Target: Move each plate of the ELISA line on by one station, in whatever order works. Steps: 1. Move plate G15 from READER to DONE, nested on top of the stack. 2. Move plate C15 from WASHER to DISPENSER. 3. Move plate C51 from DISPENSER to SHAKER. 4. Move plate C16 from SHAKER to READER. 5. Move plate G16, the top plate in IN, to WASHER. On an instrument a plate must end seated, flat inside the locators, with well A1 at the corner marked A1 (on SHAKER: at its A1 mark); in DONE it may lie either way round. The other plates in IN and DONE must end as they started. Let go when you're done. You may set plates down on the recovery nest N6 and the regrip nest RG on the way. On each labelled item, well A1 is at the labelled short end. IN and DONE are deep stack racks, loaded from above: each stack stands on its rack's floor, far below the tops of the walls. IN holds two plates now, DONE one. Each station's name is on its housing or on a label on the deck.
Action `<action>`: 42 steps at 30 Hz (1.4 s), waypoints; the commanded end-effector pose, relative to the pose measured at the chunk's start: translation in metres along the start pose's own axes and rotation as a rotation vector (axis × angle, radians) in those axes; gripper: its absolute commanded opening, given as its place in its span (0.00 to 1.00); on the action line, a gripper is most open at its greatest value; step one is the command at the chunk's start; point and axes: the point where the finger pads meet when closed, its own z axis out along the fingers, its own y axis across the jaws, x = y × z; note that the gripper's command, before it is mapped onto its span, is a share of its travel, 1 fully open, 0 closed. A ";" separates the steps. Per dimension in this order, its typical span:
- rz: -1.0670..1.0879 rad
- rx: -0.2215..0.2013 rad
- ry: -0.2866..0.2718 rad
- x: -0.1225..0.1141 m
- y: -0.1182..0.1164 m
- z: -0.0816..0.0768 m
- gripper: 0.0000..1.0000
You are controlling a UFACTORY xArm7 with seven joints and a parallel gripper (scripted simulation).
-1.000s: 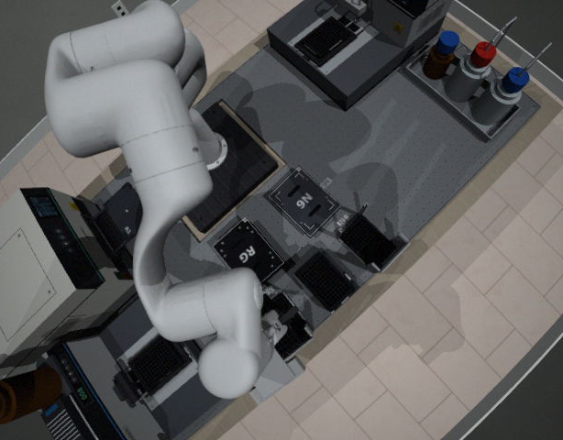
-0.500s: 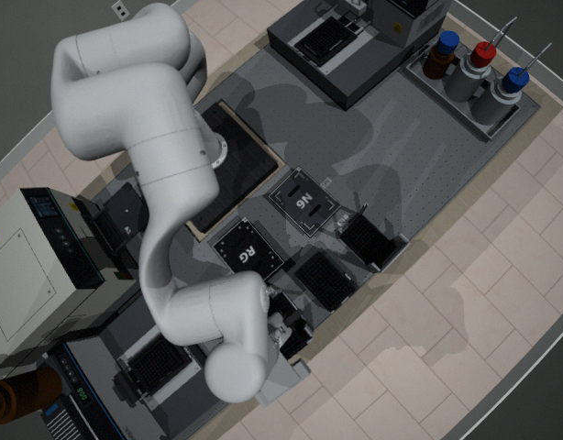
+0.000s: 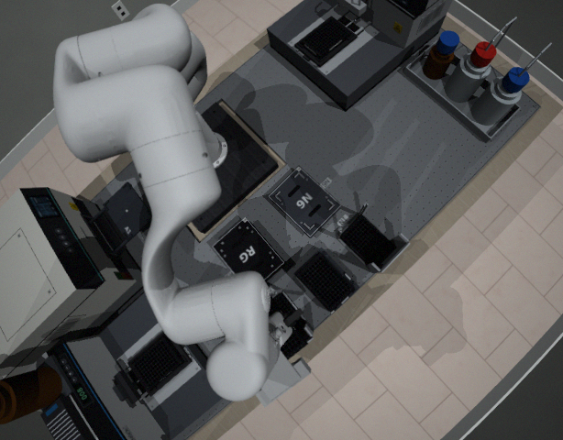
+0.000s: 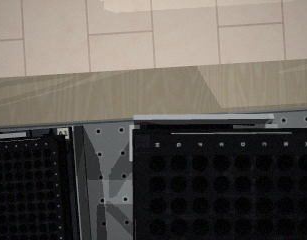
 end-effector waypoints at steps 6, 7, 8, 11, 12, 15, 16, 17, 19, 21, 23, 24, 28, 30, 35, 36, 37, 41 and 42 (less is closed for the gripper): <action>0.000 -0.001 0.006 0.001 0.001 0.009 0.00; 0.000 -0.001 0.006 0.001 0.001 0.010 0.00; 0.000 -0.001 0.006 0.001 0.001 0.012 0.00; 0.000 -0.001 0.006 0.001 0.001 0.016 0.00; 0.000 -0.001 0.006 0.001 0.001 0.017 0.00; 0.000 -0.001 0.006 0.001 0.001 0.018 0.00; 0.000 -0.001 0.006 0.001 0.001 0.020 0.00; 0.000 -0.001 0.006 0.001 0.001 0.021 0.00; 0.000 -0.001 0.006 0.001 0.001 0.024 0.00; 0.000 -0.001 0.006 0.001 0.001 0.026 0.00; 0.000 -0.001 0.006 0.001 0.001 0.029 0.00; 0.000 -0.001 0.006 0.001 0.001 0.030 0.00; 0.000 -0.001 0.006 0.001 0.001 0.036 0.00; 0.000 -0.001 0.006 0.001 0.001 0.037 0.00; 0.000 -0.001 0.006 0.002 0.001 0.042 0.00; 0.000 -0.001 0.006 0.002 0.001 0.044 0.00; 0.000 -0.001 0.006 0.002 0.001 0.045 0.00; 0.000 -0.001 0.006 0.002 0.001 0.050 0.00; 0.000 -0.001 0.006 0.002 0.001 0.052 0.00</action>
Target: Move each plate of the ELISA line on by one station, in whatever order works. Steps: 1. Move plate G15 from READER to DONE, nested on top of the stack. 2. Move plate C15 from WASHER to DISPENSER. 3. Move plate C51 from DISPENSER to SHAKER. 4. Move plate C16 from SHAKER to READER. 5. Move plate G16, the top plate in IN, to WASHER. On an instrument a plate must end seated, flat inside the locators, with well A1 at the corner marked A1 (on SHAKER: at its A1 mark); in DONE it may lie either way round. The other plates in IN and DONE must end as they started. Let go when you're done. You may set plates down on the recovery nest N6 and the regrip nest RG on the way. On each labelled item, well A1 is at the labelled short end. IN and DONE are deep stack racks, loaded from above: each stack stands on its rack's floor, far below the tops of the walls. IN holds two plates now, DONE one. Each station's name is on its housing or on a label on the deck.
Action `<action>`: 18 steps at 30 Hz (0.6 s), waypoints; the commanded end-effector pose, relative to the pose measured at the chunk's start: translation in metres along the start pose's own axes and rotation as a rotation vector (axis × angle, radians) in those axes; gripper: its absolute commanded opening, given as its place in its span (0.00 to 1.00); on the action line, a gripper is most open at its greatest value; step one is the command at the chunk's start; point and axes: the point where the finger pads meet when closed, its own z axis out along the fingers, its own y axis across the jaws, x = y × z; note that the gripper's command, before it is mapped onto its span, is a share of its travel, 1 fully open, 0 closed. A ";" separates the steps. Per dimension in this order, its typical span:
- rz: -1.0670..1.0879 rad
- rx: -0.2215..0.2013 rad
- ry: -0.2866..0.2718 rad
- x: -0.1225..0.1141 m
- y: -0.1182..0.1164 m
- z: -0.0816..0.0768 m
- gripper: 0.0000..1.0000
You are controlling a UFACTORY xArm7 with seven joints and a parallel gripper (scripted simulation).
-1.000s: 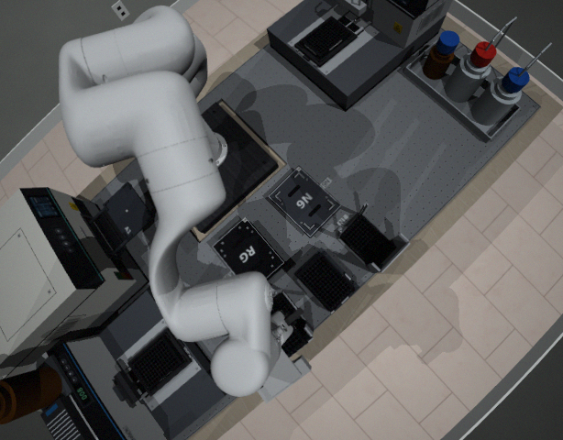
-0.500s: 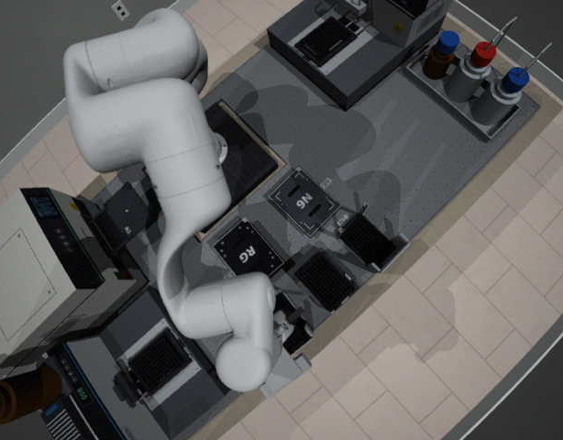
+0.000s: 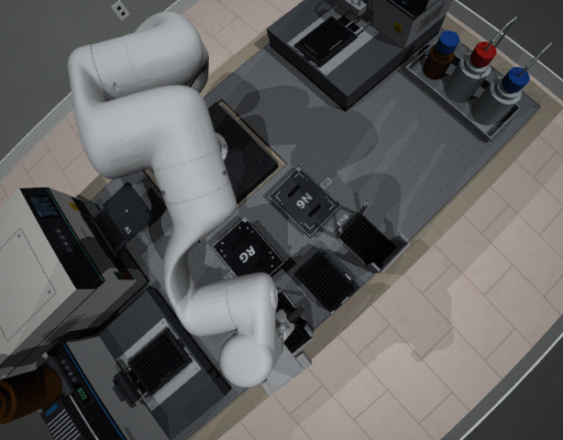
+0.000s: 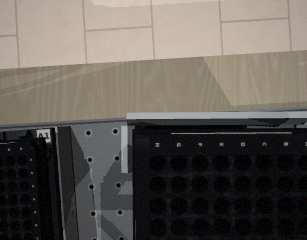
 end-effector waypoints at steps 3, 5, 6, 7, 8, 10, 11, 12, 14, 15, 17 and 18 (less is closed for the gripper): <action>0.000 -0.001 0.006 0.002 0.001 0.006 0.00; 0.000 -0.001 0.006 0.002 0.001 0.007 0.00; 0.000 -0.001 0.006 0.002 0.001 0.007 0.00; 0.000 -0.001 0.006 0.002 0.001 0.007 0.00; 0.000 -0.001 0.006 0.002 0.001 0.007 0.00; 0.000 -0.001 0.006 0.002 0.001 0.007 0.00; 0.000 -0.001 0.006 0.002 0.001 0.007 0.00; 0.000 -0.001 0.006 0.002 0.001 0.007 0.00; 0.000 -0.001 0.006 0.002 0.001 0.007 0.00; 0.000 -0.001 0.006 0.002 0.001 0.007 0.00; 0.000 -0.001 0.006 0.002 0.001 0.007 0.00; 0.000 -0.001 0.006 0.002 0.001 0.007 0.00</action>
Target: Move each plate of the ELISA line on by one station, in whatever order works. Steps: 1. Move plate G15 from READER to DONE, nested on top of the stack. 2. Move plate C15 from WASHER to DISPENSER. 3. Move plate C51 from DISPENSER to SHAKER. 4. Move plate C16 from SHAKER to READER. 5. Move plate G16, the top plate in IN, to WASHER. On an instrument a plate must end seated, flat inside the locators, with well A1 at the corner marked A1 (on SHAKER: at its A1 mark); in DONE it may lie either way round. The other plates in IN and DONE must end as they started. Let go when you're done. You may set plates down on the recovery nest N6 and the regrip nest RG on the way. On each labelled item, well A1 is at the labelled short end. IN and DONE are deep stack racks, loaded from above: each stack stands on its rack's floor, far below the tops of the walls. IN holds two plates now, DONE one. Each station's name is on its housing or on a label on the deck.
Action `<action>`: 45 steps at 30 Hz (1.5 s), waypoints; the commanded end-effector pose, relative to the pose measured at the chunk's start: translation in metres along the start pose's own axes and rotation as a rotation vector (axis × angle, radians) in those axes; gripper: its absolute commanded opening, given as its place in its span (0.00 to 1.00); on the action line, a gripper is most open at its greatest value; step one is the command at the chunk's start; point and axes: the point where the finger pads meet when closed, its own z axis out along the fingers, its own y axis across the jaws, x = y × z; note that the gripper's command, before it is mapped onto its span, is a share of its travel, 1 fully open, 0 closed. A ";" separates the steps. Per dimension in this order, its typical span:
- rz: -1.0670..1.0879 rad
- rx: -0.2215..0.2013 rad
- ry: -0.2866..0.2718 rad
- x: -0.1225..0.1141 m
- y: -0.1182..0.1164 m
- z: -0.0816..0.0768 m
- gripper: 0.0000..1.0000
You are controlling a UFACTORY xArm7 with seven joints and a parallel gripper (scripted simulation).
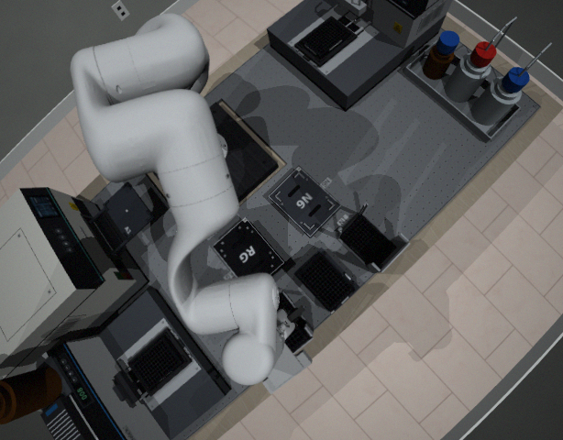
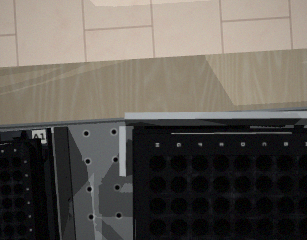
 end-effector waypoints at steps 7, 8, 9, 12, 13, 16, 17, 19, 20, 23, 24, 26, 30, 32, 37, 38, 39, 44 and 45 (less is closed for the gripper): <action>0.000 -0.001 0.006 0.001 0.001 -0.002 0.00; 0.000 -0.001 0.006 0.001 0.001 -0.001 0.00; 0.000 -0.001 0.006 0.001 0.001 0.000 0.00; 0.000 -0.001 0.006 0.001 0.001 0.002 0.00; 0.000 -0.001 0.006 0.001 0.001 0.002 0.00; 0.000 -0.001 0.006 0.001 0.001 0.004 0.00; 0.000 -0.001 0.006 0.001 0.001 0.005 0.00; 0.000 -0.001 0.006 0.001 0.001 0.006 0.00; 0.000 -0.001 0.006 0.001 0.001 0.007 0.00; 0.000 -0.001 0.006 0.002 0.001 0.008 0.00; 0.000 -0.001 0.006 0.002 0.001 0.008 0.00; 0.000 -0.001 0.006 0.002 0.001 0.010 0.00; 0.000 -0.001 0.006 0.002 0.001 0.012 0.00; 0.000 -0.001 0.006 0.002 0.001 0.013 0.00; 0.000 -0.001 0.006 0.002 0.001 0.017 0.00; 0.000 -0.001 0.006 0.002 0.001 0.017 0.00; 0.000 -0.001 0.006 0.002 0.001 0.017 0.00; 0.000 -0.001 0.006 0.002 0.001 0.020 0.00; 0.000 -0.001 0.006 0.002 0.001 0.021 0.00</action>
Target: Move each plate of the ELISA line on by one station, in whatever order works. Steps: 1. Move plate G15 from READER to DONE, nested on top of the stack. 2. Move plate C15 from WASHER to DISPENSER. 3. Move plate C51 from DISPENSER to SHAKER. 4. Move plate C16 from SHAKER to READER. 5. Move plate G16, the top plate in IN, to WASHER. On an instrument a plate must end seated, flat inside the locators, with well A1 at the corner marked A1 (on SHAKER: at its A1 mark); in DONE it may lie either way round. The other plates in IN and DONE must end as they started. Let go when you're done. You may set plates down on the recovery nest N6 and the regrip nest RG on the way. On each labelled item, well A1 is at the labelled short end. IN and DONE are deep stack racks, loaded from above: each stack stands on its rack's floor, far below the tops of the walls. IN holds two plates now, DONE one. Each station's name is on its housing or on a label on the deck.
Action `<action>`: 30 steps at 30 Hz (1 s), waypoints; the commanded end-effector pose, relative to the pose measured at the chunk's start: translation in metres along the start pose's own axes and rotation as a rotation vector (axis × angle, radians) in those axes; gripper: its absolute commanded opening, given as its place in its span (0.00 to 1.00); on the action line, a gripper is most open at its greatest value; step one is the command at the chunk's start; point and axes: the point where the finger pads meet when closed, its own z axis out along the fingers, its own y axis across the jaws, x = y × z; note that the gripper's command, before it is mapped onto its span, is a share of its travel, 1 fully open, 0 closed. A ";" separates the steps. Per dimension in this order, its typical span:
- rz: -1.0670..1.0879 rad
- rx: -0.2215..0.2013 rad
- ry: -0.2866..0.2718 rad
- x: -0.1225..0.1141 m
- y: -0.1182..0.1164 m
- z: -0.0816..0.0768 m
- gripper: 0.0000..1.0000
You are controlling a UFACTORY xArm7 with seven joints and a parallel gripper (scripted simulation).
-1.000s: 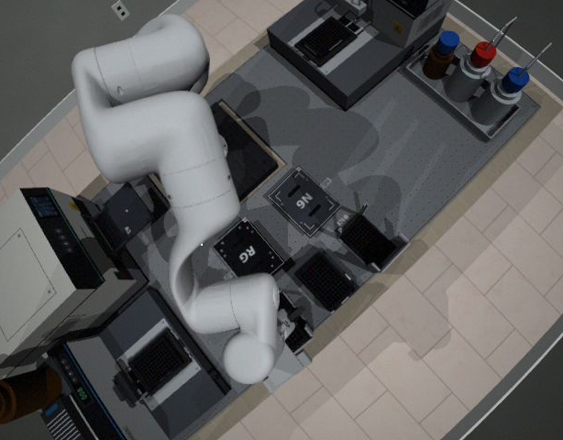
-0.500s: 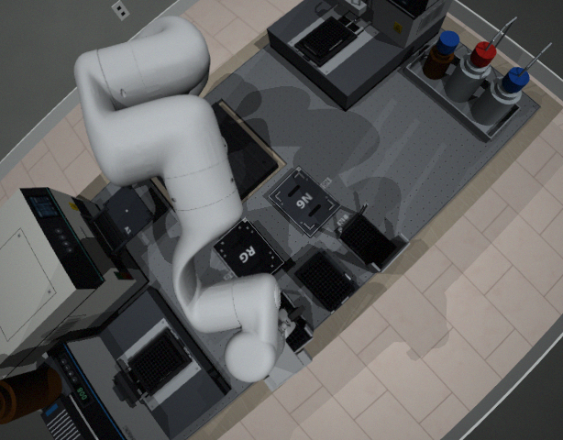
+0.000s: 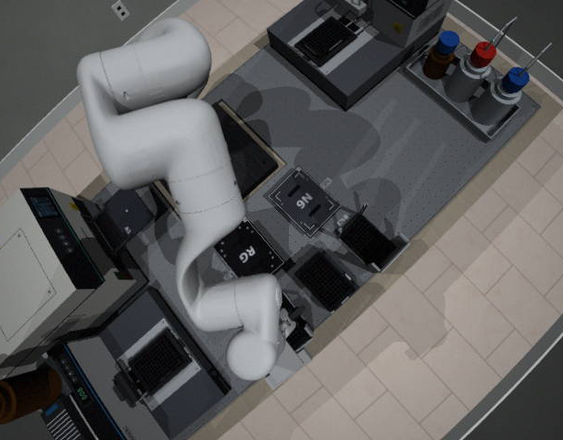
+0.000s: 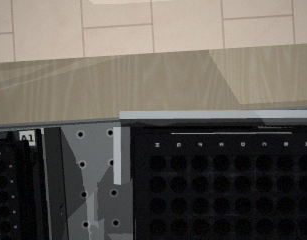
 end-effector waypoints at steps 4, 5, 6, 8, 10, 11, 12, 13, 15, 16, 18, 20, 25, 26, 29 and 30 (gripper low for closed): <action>0.000 -0.001 0.006 0.002 0.001 0.002 0.00; 0.000 -0.001 0.006 0.002 0.001 0.003 0.00; 0.000 -0.001 0.006 0.002 0.001 0.004 0.00; 0.000 -0.001 0.006 0.002 0.001 0.005 0.00; 0.000 -0.001 0.006 0.002 0.001 0.006 0.00; 0.000 -0.001 0.006 0.002 0.001 0.006 0.00; 0.000 -0.001 0.006 0.002 0.001 0.006 0.00; 0.000 -0.001 0.006 0.002 0.001 0.007 0.00; 0.000 -0.001 0.006 0.002 0.001 0.008 0.00; 0.000 -0.001 0.006 0.002 0.001 0.009 0.00; 0.000 -0.001 0.006 0.002 0.001 0.010 0.00; 0.000 -0.001 0.006 0.002 0.001 0.012 0.00; 0.000 -0.001 0.006 0.002 0.001 0.015 0.00; 0.000 -0.001 0.006 0.002 0.001 0.016 0.00; 0.000 -0.001 0.006 0.002 0.001 0.016 0.00; 0.000 -0.001 0.006 0.002 0.001 0.017 0.00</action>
